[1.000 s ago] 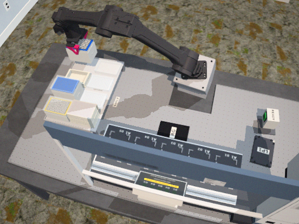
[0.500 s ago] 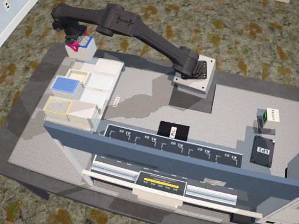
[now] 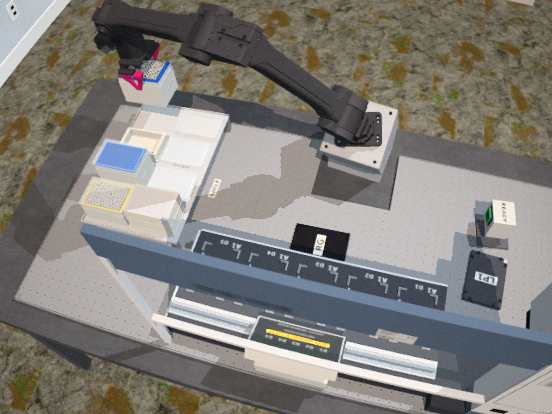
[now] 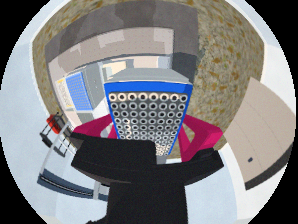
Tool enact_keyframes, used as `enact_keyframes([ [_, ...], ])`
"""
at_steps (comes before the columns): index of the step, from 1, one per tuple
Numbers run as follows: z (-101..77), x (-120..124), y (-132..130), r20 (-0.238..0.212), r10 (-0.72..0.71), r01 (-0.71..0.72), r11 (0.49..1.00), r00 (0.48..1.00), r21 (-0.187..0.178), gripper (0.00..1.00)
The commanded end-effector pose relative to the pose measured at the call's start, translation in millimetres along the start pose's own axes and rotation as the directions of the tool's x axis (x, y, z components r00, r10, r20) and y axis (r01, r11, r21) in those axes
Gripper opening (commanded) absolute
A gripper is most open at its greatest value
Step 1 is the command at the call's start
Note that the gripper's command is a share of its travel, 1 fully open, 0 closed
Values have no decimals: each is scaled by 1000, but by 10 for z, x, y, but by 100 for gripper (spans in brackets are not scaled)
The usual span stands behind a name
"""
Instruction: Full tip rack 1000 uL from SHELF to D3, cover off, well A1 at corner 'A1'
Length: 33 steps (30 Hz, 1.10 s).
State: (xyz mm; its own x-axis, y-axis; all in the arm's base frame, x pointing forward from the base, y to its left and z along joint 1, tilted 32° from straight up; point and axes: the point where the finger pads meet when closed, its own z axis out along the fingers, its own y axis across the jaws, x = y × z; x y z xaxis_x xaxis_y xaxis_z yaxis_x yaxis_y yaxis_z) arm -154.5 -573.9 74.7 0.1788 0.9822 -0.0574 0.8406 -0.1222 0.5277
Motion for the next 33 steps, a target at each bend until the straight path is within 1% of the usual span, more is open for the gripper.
enact_keyframes([
  [1, -547, -243, -30, 97, -36, 34, 999, 995, 27, 0],
  [3, -622, -243, -4, 103, -41, 38, 999, 994, 30, 0],
  [15, -827, -223, 3, 104, -41, 38, 999, 994, 31, 0],
  [17, -827, -223, 3, 104, -41, 38, 999, 994, 31, 0],
  [33, -1079, -196, 5, 103, -42, 38, 999, 994, 35, 0],
])
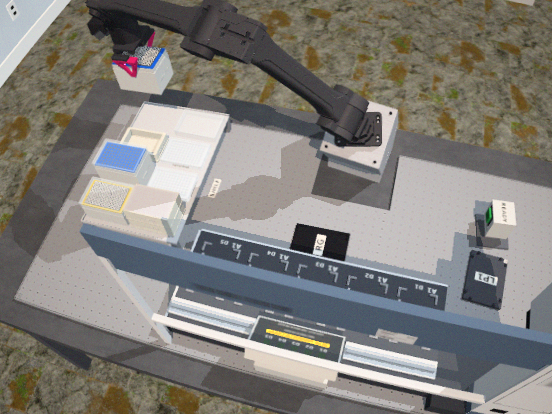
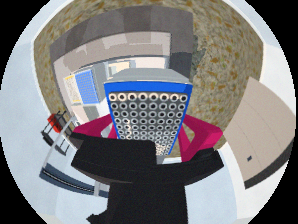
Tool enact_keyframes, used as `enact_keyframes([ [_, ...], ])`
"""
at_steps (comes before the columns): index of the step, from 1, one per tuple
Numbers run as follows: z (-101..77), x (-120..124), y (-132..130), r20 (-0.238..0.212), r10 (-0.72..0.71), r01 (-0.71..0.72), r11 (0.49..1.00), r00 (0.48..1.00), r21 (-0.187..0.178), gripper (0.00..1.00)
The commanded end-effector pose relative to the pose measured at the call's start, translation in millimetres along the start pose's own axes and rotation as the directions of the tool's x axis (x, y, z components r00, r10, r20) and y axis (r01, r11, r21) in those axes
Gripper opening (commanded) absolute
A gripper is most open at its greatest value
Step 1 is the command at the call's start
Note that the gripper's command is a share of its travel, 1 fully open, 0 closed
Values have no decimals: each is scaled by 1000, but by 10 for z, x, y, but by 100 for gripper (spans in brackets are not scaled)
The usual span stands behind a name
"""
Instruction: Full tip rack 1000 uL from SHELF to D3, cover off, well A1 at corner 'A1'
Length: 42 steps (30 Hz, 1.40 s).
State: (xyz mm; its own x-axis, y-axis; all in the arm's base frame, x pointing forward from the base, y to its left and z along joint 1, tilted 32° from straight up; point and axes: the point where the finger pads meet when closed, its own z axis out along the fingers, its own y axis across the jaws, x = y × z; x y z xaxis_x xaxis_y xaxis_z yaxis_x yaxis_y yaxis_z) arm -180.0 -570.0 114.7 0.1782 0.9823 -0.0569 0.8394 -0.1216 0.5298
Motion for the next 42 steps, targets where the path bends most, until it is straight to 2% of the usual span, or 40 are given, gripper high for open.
enact_keyframes([
  [1, -604, -164, 14, 104, -42, 38, 999, 994, 38, 0],
  [27, -1003, -120, 24, 103, -42, 38, 998, 994, 40, 0],
  [42, -967, -135, -2, 102, -40, 37, 999, 994, 37, 0],
])
